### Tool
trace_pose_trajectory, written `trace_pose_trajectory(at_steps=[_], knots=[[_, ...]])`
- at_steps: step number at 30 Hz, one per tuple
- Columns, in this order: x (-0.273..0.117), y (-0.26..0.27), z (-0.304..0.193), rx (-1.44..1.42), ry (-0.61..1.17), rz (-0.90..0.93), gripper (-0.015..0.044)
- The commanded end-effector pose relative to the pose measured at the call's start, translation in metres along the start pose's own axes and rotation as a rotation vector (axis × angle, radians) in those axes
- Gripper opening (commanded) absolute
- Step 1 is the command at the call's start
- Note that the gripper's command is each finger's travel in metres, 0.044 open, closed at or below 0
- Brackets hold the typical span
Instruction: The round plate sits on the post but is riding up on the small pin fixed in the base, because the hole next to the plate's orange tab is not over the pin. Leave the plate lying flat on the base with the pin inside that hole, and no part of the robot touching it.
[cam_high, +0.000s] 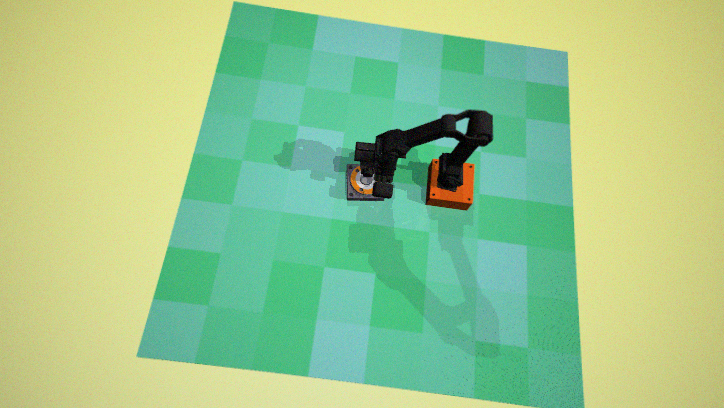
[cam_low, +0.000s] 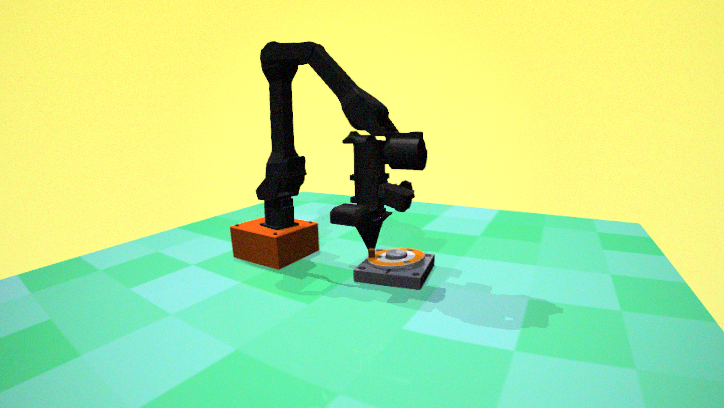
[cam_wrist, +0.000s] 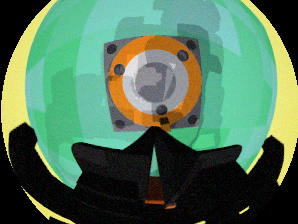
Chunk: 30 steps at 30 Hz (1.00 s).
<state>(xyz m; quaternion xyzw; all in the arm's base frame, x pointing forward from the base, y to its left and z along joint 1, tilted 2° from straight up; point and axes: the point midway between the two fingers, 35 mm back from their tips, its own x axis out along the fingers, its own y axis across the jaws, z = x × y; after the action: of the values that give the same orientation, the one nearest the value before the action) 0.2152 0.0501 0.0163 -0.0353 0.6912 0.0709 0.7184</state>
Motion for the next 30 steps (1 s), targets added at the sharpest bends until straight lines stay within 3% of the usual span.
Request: trace_pose_trajectory(at_steps=[1,30], knots=[[0.001,-0.007,0.0,0.003,0.002,-0.012,0.0],[-0.002,-0.037,0.02,0.003,0.0,-0.015,0.0]])
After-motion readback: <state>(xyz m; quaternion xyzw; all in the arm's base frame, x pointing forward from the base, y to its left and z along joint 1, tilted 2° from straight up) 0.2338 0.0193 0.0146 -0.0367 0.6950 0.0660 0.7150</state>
